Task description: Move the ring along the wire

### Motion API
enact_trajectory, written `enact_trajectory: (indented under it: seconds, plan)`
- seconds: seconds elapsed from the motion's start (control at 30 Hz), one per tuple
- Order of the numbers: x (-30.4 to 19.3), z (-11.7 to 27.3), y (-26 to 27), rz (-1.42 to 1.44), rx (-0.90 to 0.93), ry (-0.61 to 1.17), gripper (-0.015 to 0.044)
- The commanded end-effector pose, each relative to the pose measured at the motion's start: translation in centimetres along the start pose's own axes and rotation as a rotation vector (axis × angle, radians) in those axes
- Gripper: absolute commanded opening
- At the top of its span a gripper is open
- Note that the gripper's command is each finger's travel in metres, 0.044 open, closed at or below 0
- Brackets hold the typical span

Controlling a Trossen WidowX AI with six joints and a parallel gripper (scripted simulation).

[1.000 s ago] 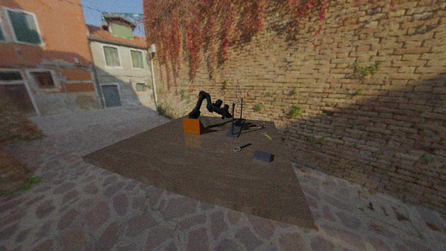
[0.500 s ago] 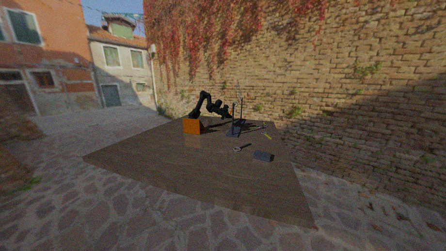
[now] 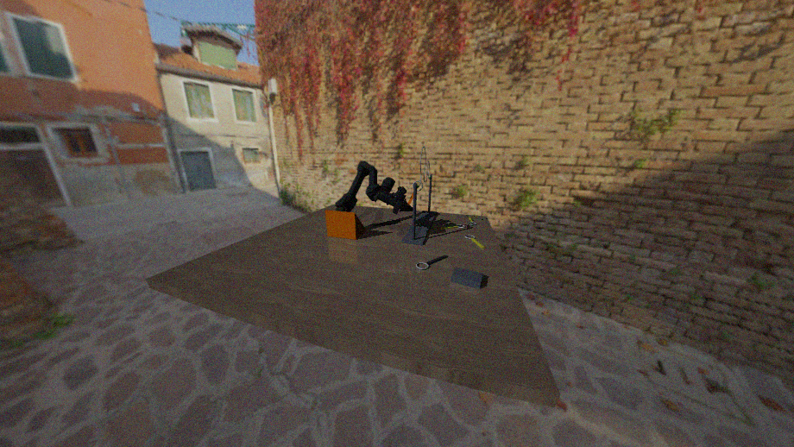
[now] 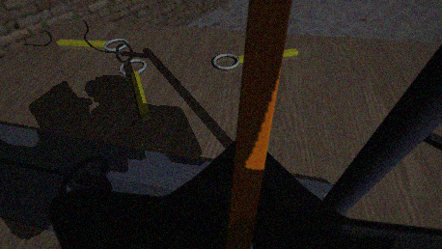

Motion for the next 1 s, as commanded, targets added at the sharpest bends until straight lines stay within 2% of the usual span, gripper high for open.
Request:
enact_trajectory:
  seconds: [0.0,0.97]
  plan:
    - [-0.3,0.0,-0.7,-0.002,-0.004,0.009,-0.015]
    - [-1.6,-0.5,-1.0,-0.002,-0.003,0.009,-0.015]
Point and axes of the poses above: the point midway between the two fingers, 35 mm back from their tips, its own z axis back along the fingers, its own y axis across the jaws, x = y × z, the point moved 2 cm from there along z, back along the fingers, and after that the axes turned 5 degrees about -z, right-handed, at the moved point
